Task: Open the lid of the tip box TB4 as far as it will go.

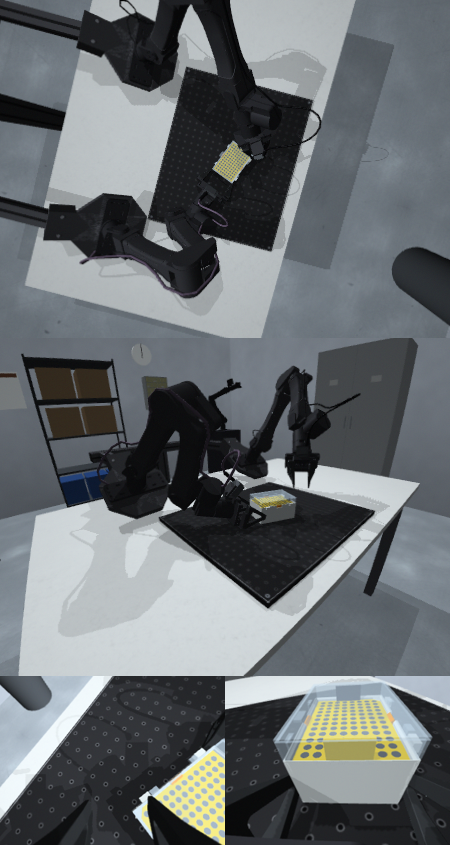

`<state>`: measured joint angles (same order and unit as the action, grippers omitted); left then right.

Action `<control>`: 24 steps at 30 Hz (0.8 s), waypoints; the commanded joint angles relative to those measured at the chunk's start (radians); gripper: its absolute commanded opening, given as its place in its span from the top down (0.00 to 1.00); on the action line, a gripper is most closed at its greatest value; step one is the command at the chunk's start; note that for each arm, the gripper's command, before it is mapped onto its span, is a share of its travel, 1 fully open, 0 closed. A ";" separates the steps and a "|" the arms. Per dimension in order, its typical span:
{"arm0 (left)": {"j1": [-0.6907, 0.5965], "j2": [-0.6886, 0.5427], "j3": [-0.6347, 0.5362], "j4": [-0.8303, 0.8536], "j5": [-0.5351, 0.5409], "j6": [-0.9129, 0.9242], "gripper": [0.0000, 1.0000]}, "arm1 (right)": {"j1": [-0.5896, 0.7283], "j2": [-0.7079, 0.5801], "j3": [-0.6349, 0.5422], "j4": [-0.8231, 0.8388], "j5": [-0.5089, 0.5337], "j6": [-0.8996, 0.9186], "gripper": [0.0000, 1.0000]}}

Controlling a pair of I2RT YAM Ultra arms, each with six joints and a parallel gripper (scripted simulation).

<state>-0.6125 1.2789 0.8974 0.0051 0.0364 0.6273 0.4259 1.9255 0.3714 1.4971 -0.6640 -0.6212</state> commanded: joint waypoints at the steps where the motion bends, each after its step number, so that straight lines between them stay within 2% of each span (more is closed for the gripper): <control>1: -0.062 0.023 -0.042 0.235 -0.109 -0.117 0.57 | 0.003 0.005 0.012 -0.008 -0.006 0.001 0.16; 12: -0.246 0.145 -0.234 0.722 -0.352 -0.368 0.57 | 0.003 0.005 0.012 -0.008 -0.006 0.001 0.16; 14: -0.246 0.145 -0.234 0.722 -0.352 -0.368 0.57 | 0.003 0.005 0.012 -0.008 -0.006 0.001 0.16; 15: -0.267 0.167 -0.256 0.802 -0.392 -0.392 0.57 | 0.003 0.005 0.012 -0.008 -0.006 0.001 0.16; 22: -0.376 0.225 -0.372 1.065 -0.534 -0.557 0.57 | 0.003 0.005 0.012 -0.008 -0.006 0.001 0.16; 24: -0.418 0.244 -0.416 1.146 -0.586 -0.550 0.57 | 0.003 0.005 0.012 -0.008 -0.006 0.001 0.16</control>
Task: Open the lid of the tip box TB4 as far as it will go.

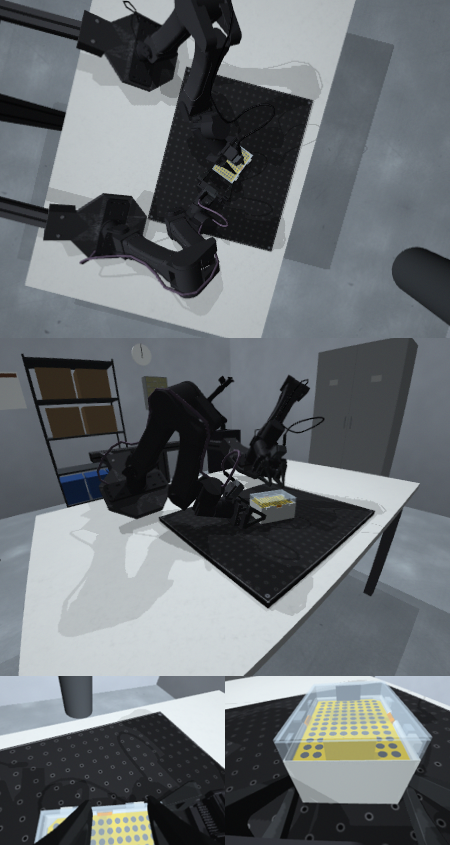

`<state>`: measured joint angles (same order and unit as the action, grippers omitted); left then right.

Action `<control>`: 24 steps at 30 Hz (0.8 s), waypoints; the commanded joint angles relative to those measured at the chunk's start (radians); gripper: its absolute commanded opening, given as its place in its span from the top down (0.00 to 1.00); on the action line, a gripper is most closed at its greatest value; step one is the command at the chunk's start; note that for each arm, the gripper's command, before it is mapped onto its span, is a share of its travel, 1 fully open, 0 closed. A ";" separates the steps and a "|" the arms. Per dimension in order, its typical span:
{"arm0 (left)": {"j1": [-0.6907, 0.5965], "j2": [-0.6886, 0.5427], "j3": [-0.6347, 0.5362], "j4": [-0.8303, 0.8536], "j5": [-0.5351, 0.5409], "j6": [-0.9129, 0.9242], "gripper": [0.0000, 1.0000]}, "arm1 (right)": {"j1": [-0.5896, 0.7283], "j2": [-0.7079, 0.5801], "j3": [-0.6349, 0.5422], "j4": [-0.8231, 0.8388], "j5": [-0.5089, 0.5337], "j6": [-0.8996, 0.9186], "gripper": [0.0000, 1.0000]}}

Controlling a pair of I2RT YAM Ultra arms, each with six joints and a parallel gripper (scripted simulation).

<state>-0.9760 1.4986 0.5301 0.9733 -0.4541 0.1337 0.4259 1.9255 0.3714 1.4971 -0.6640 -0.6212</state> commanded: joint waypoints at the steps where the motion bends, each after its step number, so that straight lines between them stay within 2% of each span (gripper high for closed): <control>1: -0.077 0.035 -0.071 0.215 -0.116 -0.054 0.57 | 0.003 0.005 0.012 -0.008 -0.006 0.001 0.16; 5: -0.152 0.074 -0.163 0.362 -0.185 -0.047 0.57 | 0.003 0.005 0.012 -0.008 -0.006 0.001 0.16; 7: -0.152 0.074 -0.163 0.362 -0.185 -0.047 0.57 | 0.003 0.005 0.012 -0.008 -0.006 0.001 0.16; 8: -0.174 0.106 -0.189 0.439 -0.210 -0.035 0.57 | 0.003 0.005 0.012 -0.008 -0.006 0.001 0.16; 10: -0.191 0.128 -0.225 0.492 -0.191 0.016 0.57 | 0.003 0.005 0.012 -0.008 -0.006 0.001 0.16; 15: -0.152 0.205 -0.316 0.521 -0.231 0.095 0.57 | 0.003 0.005 0.012 -0.008 -0.006 0.001 0.16; 19: -0.123 0.279 -0.310 0.565 -0.218 0.114 0.57 | 0.003 0.005 0.012 -0.008 -0.006 0.001 0.16; 24: -0.114 0.304 -0.305 0.585 -0.224 0.107 0.57 | 0.003 0.005 0.012 -0.008 -0.006 0.001 0.16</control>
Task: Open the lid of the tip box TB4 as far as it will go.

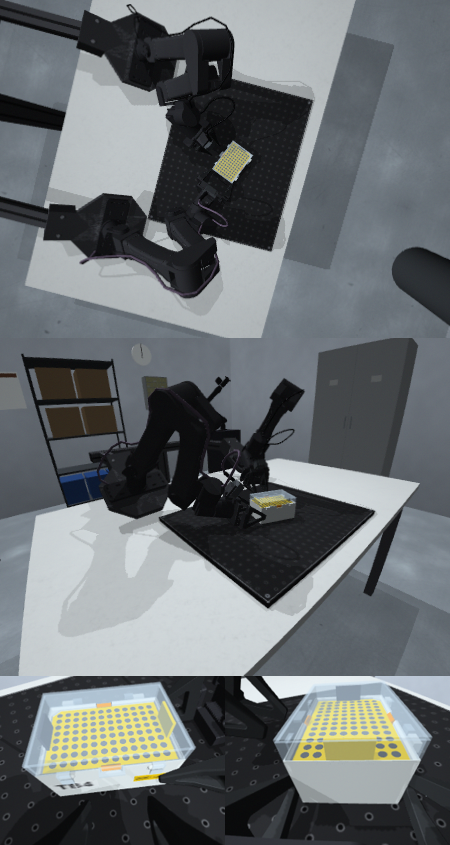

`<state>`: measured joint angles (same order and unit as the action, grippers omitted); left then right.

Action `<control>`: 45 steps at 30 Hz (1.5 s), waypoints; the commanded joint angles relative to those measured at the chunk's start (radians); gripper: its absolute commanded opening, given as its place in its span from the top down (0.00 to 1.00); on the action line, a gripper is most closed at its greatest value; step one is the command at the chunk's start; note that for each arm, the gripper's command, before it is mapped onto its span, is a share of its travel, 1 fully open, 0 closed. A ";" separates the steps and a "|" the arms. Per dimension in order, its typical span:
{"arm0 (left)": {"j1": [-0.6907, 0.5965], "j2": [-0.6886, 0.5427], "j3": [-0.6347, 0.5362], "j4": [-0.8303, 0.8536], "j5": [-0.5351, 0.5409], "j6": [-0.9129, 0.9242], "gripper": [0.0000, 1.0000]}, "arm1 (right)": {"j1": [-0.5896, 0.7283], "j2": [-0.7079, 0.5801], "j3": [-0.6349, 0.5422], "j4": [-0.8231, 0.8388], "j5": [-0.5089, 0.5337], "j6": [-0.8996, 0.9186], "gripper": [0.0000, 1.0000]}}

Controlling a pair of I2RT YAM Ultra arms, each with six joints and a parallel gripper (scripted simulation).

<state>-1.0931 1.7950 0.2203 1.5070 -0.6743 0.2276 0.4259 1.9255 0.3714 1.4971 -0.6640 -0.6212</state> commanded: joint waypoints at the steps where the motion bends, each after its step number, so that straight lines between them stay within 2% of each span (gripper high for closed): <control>1: -0.003 0.012 0.005 0.057 0.001 0.015 0.57 | 0.003 0.005 0.012 -0.008 -0.006 0.001 0.16; 22: 0.069 0.051 0.084 0.063 0.078 0.043 0.57 | 0.003 0.005 0.012 -0.008 -0.006 0.001 0.16; 31: 0.064 0.052 0.085 0.063 0.078 0.041 0.57 | 0.003 0.005 0.012 -0.008 -0.006 0.001 0.16; 34: 0.064 0.052 0.085 0.063 0.078 0.041 0.59 | 0.003 0.005 0.012 -0.008 -0.006 0.001 0.16; 45: 0.061 0.037 0.069 0.063 0.069 0.040 0.74 | 0.003 0.005 0.012 -0.008 -0.006 0.001 0.16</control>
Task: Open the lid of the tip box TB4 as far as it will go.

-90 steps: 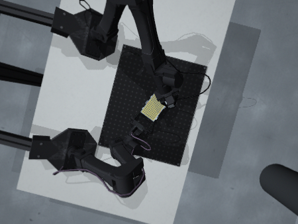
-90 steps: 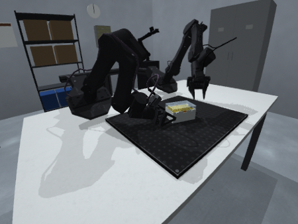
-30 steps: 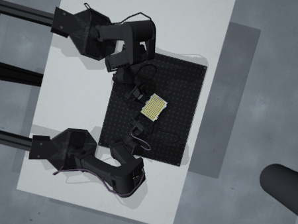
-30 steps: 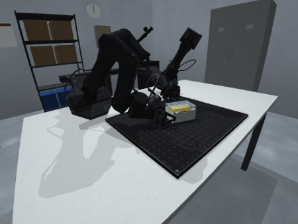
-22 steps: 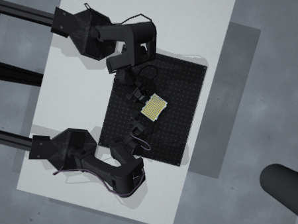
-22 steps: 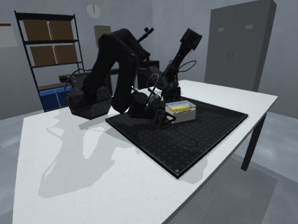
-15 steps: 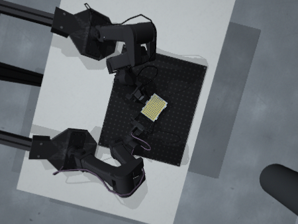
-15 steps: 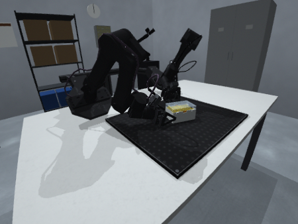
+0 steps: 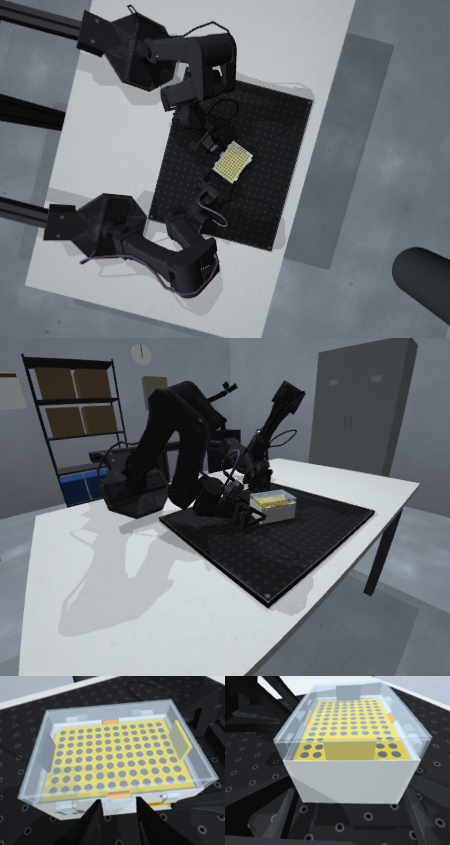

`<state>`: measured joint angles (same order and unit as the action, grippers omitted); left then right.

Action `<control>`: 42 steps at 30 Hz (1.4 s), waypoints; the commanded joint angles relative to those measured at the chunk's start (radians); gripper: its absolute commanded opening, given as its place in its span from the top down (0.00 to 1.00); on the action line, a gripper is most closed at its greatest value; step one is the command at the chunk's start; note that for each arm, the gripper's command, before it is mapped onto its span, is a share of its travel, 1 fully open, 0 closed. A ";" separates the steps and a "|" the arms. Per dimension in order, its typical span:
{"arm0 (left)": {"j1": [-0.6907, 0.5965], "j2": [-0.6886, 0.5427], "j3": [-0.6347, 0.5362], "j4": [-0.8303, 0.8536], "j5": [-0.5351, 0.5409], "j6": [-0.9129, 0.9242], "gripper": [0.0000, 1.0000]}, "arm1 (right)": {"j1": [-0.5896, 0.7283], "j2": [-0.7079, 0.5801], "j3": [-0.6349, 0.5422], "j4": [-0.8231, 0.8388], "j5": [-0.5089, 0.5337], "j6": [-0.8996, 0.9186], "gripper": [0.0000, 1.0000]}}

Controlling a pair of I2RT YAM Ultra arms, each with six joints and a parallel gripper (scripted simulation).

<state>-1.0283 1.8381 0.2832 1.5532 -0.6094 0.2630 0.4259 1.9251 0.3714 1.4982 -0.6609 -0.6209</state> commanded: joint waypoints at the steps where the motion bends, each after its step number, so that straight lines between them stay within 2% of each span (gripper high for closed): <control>1: -0.005 -0.008 0.005 0.017 0.004 0.003 0.76 | 0.003 0.005 0.012 -0.009 -0.009 0.001 0.16; 12: -0.008 -0.016 -0.001 0.017 -0.003 -0.001 0.88 | 0.003 0.005 0.012 -0.009 -0.009 0.001 0.16; 19: -0.029 -0.057 0.028 0.018 -0.022 0.038 0.88 | 0.003 0.005 0.012 -0.009 -0.009 0.001 0.16; 26: -0.053 -0.129 -0.023 -0.090 -0.049 -0.002 0.88 | 0.003 0.005 0.012 -0.008 -0.009 0.001 0.16; 42: -0.056 -0.140 -0.023 -0.099 -0.052 0.003 0.88 | 0.003 0.005 0.012 -0.008 -0.009 0.001 0.16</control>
<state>-1.0679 1.7248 0.2764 1.4570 -0.6434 0.2619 0.4263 1.9255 0.3714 1.5097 -0.6674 -0.6174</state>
